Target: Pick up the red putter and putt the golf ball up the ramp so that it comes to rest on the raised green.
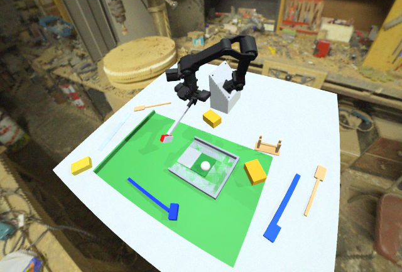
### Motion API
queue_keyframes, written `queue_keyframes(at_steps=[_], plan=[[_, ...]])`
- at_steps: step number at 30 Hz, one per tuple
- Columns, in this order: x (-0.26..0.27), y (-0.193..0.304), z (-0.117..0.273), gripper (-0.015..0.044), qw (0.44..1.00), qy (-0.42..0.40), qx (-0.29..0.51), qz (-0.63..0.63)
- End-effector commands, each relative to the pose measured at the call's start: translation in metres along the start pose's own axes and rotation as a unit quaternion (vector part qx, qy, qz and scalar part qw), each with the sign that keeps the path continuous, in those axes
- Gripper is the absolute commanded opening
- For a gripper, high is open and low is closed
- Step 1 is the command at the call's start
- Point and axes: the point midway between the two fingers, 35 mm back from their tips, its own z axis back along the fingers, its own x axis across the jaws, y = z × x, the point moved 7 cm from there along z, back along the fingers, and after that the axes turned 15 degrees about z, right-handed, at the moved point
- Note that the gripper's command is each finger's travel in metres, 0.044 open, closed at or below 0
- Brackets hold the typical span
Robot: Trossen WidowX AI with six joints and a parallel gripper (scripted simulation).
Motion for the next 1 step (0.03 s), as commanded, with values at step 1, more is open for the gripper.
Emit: queue_keyframes(at_steps=[1], plan=[[-0.0005, -0.0002, 0.0005, 0.0000, 1.000, 0.002, -0.002, -0.001]])
